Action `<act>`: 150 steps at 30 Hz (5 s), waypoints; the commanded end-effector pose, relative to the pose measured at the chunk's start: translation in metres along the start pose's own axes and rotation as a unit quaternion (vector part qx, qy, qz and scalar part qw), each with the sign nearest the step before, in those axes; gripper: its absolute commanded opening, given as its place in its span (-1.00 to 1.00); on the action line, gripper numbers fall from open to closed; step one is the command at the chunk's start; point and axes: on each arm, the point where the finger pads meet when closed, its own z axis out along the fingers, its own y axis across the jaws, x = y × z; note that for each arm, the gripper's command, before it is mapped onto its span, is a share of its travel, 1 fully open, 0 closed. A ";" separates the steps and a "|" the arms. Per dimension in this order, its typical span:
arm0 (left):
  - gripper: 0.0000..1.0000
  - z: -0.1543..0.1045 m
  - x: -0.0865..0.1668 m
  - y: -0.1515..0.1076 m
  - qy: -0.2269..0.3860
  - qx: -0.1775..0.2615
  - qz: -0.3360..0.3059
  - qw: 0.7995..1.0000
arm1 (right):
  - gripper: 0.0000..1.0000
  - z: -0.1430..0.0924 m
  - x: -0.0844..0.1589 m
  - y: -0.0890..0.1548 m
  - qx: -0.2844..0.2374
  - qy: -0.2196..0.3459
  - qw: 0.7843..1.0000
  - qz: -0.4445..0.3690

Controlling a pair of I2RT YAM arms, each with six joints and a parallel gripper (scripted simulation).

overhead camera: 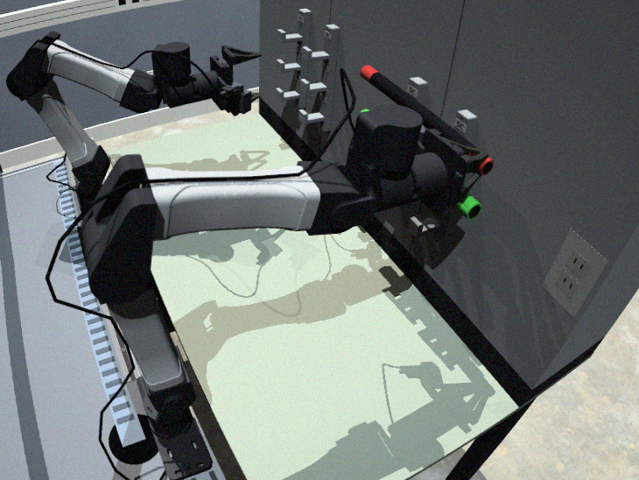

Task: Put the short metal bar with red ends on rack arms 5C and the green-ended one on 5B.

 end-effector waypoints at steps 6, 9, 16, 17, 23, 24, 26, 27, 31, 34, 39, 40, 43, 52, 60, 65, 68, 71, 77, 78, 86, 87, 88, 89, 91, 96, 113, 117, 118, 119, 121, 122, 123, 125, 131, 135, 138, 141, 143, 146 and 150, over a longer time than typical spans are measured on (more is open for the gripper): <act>1.00 -0.005 0.002 -0.002 -0.004 0.000 -0.004 1.000 | -1.00 0.003 0.003 -0.001 0.021 0.003 1.000 0.008; 1.00 -0.005 0.002 -0.002 -0.004 0.000 -0.004 1.000 | -1.00 0.003 0.003 0.000 0.021 0.003 1.000 0.008; 1.00 -0.005 0.002 -0.002 -0.004 0.000 -0.004 1.000 | -1.00 0.003 0.003 0.002 0.021 0.003 1.000 0.008; 1.00 -0.005 0.002 -0.002 -0.004 0.000 -0.004 1.000 | -1.00 0.003 0.003 0.003 0.021 0.003 1.000 0.008; 1.00 -0.005 0.002 -0.002 -0.004 0.000 -0.004 1.000 | -1.00 0.003 0.003 0.005 0.021 0.003 1.000 0.008; 1.00 -0.005 0.002 -0.002 -0.004 0.000 -0.004 1.000 | -1.00 0.003 0.003 0.005 0.021 0.003 1.000 0.008; 1.00 -0.005 0.002 -0.002 -0.004 0.000 -0.004 1.000 | -1.00 0.003 0.003 0.006 0.021 0.003 1.000 0.008; 1.00 -0.005 0.002 -0.002 -0.004 0.000 -0.004 1.000 | -1.00 0.003 0.003 0.006 0.021 0.003 1.000 0.008; 1.00 -0.005 0.002 -0.002 -0.004 0.000 -0.004 1.000 | -1.00 0.003 0.003 0.007 0.021 0.003 1.000 0.008; 1.00 -0.005 0.002 -0.002 -0.004 0.000 -0.004 1.000 | -1.00 0.003 0.003 0.008 0.021 0.003 1.000 0.008; 1.00 -0.005 0.002 -0.002 -0.004 0.000 -0.004 1.000 | -1.00 0.003 0.003 0.010 0.021 0.003 1.000 0.008; 1.00 -0.005 0.002 -0.002 -0.004 0.000 -0.004 1.000 | -1.00 0.003 0.003 0.010 0.021 0.003 1.000 0.008; 1.00 -0.005 0.002 -0.002 -0.004 0.000 -0.004 1.000 | -1.00 0.003 0.003 0.011 0.021 0.003 1.000 0.008; 1.00 -0.005 0.002 -0.002 -0.004 0.000 -0.004 1.000 | -1.00 0.003 0.003 0.013 0.021 0.003 1.000 0.008; 1.00 -0.005 0.002 -0.002 -0.004 0.000 -0.004 1.000 | -1.00 0.003 0.003 0.014 0.021 0.003 1.000 0.008; 1.00 -0.005 0.002 -0.002 -0.004 0.000 -0.004 1.000 | -1.00 0.003 0.003 0.015 0.021 0.003 1.000 0.008; 1.00 -0.005 0.002 -0.002 -0.004 0.000 -0.004 1.000 | -1.00 0.004 0.003 0.016 0.021 0.003 1.000 0.008; 1.00 -0.005 0.002 -0.002 -0.004 0.000 -0.004 1.000 | -1.00 0.004 0.003 0.016 0.021 0.003 1.000 0.008; 1.00 -0.005 0.002 -0.002 -0.004 0.000 -0.004 1.000 | -1.00 0.004 0.003 0.018 0.021 0.003 1.000 0.008; 1.00 -0.005 0.002 -0.002 -0.004 0.000 -0.004 1.000 | -1.00 0.004 0.003 0.018 0.021 0.003 1.000 0.008; 1.00 -0.005 0.002 -0.002 -0.004 0.000 -0.004 1.000 | -1.00 0.004 0.003 0.019 0.021 0.003 1.000 0.008; 1.00 -0.005 0.002 -0.002 -0.004 0.000 -0.004 1.000 | -1.00 0.004 0.003 0.019 0.021 0.003 1.000 0.008; 1.00 -0.005 0.002 -0.002 -0.004 0.000 -0.004 1.000 | -1.00 0.004 0.003 0.019 0.021 0.003 1.000 0.008; 1.00 -0.005 0.002 -0.002 -0.004 0.000 -0.004 1.000 | -1.00 0.004 0.003 0.020 0.021 0.003 1.000 0.008; 1.00 -0.005 0.002 -0.002 -0.004 0.000 -0.004 1.000 | -1.00 0.004 0.003 0.020 0.021 0.003 1.000 0.008; 1.00 -0.005 0.002 -0.002 -0.004 0.000 -0.004 1.000 | -1.00 0.004 0.003 0.021 0.021 0.003 1.000 0.008; 1.00 -0.005 0.002 -0.002 -0.004 0.000 -0.004 1.000 | -1.00 0.004 0.003 0.024 0.021 0.003 1.000 0.008; 1.00 -0.005 0.002 -0.002 -0.004 0.000 -0.004 1.000 | -1.00 0.004 0.003 0.024 0.021 0.003 1.000 0.008; 1.00 -0.005 0.002 -0.002 -0.004 0.000 -0.004 1.000 | -1.00 0.004 0.003 0.025 0.021 0.003 1.000 0.008; 1.00 -0.005 0.002 -0.002 -0.004 0.000 -0.004 1.000 | -1.00 0.004 0.003 0.025 0.021 0.003 1.000 0.008; 1.00 -0.005 0.002 -0.002 -0.004 0.000 -0.004 1.000 | -1.00 0.004 0.003 0.025 0.021 0.003 1.000 0.008; 1.00 -0.005 0.002 -0.002 -0.004 0.000 -0.004 1.000 | -1.00 0.004 0.003 0.025 0.021 0.003 1.000 0.008; 1.00 -0.005 0.002 -0.002 -0.004 0.000 -0.004 1.000 | -1.00 0.004 0.003 0.026 0.021 0.003 1.000 0.008; 1.00 -0.005 0.002 -0.002 -0.004 0.000 -0.004 1.000 | -1.00 0.004 0.003 0.026 0.021 0.003 1.000 0.008; 1.00 -0.005 0.002 -0.002 -0.004 0.000 -0.004 1.000 | -1.00 0.004 0.003 0.027 0.021 0.003 1.000 0.008; 1.00 -0.005 0.002 -0.002 -0.004 0.000 -0.004 1.000 | -1.00 0.004 0.003 0.028 0.021 0.003 1.000 0.008; 1.00 -0.005 0.002 -0.002 -0.004 0.000 -0.004 1.000 | -1.00 0.004 0.003 0.028 0.021 0.003 1.000 0.008; 1.00 -0.005 0.002 -0.002 -0.004 0.000 -0.004 1.000 | -1.00 0.004 0.003 0.029 0.021 0.003 1.000 0.008; 1.00 -0.005 0.002 -0.002 -0.004 0.000 -0.004 1.000 | -1.00 0.004 0.003 0.029 0.021 0.003 1.000 0.008; 1.00 -0.005 0.002 -0.002 -0.004 0.000 -0.004 1.000 | -1.00 0.004 0.003 0.030 0.021 0.003 1.000 0.008; 1.00 -0.005 0.002 -0.002 -0.004 0.000 -0.004 1.000 | -1.00 0.004 0.003 0.030 0.021 0.003 1.000 0.008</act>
